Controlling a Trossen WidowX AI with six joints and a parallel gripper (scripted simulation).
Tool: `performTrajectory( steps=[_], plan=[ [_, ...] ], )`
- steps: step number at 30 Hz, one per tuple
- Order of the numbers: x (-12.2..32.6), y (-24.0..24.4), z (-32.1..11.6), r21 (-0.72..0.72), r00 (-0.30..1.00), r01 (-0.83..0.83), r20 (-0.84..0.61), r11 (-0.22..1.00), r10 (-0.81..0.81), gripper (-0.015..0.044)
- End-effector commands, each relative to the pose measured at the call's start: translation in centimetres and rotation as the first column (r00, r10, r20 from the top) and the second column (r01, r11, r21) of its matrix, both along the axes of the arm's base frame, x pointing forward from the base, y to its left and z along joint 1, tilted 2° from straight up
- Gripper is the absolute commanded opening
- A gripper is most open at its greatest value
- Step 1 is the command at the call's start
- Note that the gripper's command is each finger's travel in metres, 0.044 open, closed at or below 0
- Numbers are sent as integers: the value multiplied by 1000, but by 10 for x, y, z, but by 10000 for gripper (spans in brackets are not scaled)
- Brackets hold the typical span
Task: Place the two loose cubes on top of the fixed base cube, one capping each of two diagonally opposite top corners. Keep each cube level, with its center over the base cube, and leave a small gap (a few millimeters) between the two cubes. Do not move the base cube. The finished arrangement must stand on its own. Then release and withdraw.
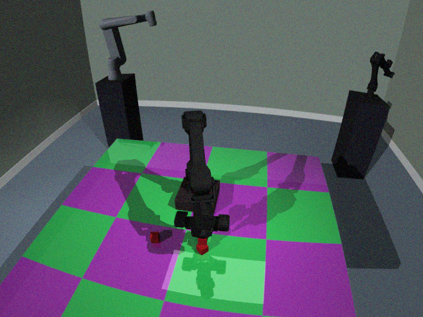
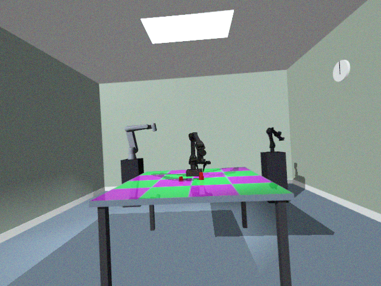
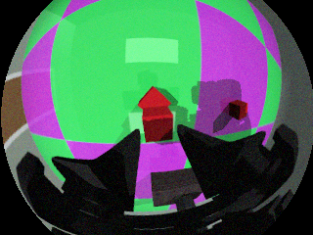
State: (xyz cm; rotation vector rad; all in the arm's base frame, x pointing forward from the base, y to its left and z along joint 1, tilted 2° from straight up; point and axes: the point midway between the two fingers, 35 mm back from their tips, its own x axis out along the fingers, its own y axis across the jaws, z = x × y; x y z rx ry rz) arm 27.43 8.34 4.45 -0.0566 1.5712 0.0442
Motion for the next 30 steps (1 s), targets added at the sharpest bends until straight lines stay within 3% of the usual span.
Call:
performTrajectory(
  steps=[1,8,10,17,23,30],
  plan=[
    [1,0,8,1,1000,0,3,1000,0,205],
    [1,0,16,1,1000,0,3,1000,0,205],
    [2,-2,15,2,1000,17,4,1000,-17,258],
    [17,-44,25,15,954,297,27,955,-297,265],
    [24,-89,36,23,824,565,35,824,-566,265],
    [22,-136,47,19,589,807,29,590,-808,265]
  ],
)
